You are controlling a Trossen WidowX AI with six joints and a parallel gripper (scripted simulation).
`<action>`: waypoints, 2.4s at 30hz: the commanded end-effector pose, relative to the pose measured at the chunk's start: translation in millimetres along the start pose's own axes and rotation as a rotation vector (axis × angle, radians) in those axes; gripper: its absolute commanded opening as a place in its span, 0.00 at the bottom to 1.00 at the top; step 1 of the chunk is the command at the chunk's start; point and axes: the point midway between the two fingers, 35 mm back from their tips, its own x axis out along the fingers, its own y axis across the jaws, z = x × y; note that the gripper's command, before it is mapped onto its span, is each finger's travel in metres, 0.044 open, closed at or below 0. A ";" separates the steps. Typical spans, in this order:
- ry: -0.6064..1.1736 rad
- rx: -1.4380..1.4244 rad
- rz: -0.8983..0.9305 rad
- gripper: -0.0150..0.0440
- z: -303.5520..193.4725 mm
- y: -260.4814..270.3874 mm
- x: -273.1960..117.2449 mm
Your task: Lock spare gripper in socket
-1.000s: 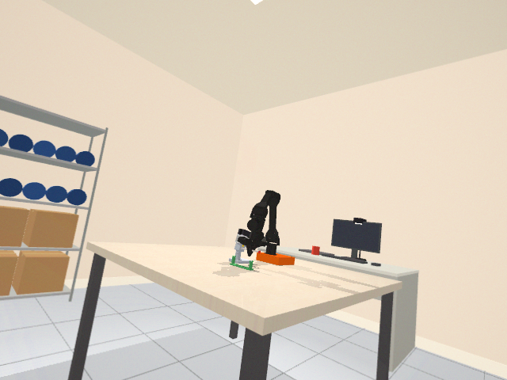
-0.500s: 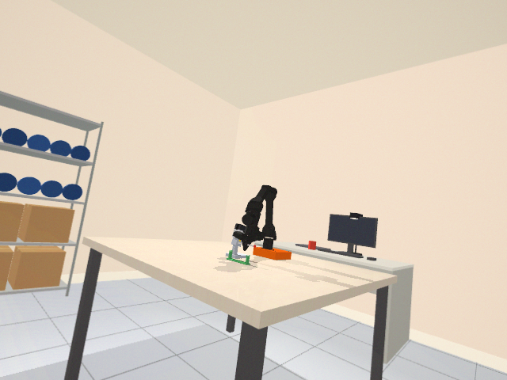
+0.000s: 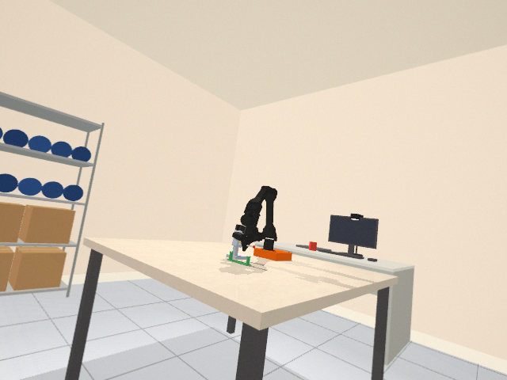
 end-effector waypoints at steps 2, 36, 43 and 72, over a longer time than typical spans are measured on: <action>0.003 -0.005 -0.002 0.25 -3.6 -0.6 0.5; -0.001 -0.002 0.006 0.59 -9.6 0.4 -2.7; 0.004 -0.010 0.015 0.59 -2.0 3.1 -19.4; 0.027 -0.045 0.023 0.59 27.7 8.5 -87.2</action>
